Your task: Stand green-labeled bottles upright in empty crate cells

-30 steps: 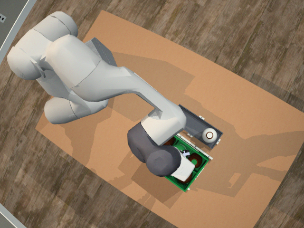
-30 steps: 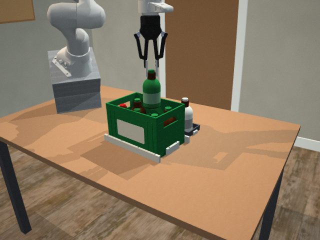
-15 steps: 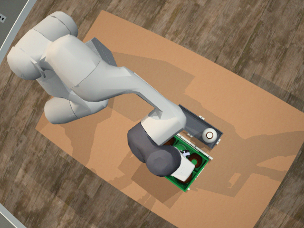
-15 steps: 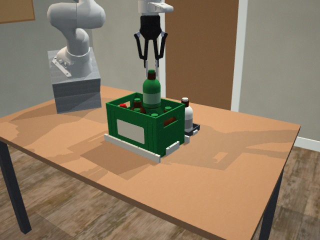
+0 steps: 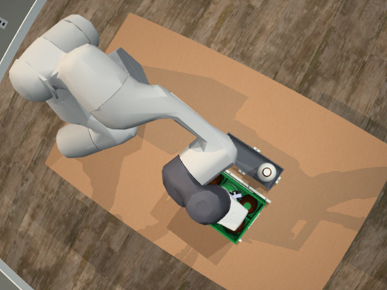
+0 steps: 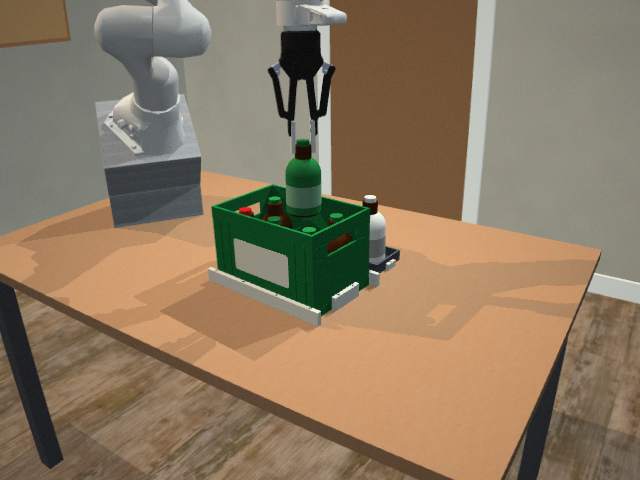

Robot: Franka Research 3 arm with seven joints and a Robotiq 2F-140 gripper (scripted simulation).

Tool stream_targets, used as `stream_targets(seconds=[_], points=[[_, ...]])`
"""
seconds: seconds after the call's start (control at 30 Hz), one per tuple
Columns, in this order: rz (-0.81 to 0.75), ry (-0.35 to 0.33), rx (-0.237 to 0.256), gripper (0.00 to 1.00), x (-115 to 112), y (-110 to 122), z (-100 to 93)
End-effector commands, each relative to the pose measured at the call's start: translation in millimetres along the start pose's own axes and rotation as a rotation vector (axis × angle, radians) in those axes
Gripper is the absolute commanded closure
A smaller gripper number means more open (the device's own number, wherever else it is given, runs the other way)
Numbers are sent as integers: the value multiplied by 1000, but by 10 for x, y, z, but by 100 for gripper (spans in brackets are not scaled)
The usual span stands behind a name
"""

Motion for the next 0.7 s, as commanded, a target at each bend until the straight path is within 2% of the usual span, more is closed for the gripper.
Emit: stream_targets(seconds=[0.0,0.67], points=[[-5,6,6,100,7,-21,-14],[-5,6,6,100,-14,-10,6]])
Point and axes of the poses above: the point where the finger pads meet when closed, its own z axis out along the fingers, its own y axis across the jaws, x = y × z, the point moved 5 cm from there along -z, back along the fingers, and after that the axes turned 10 degrees about z, right-handed, at the moved point
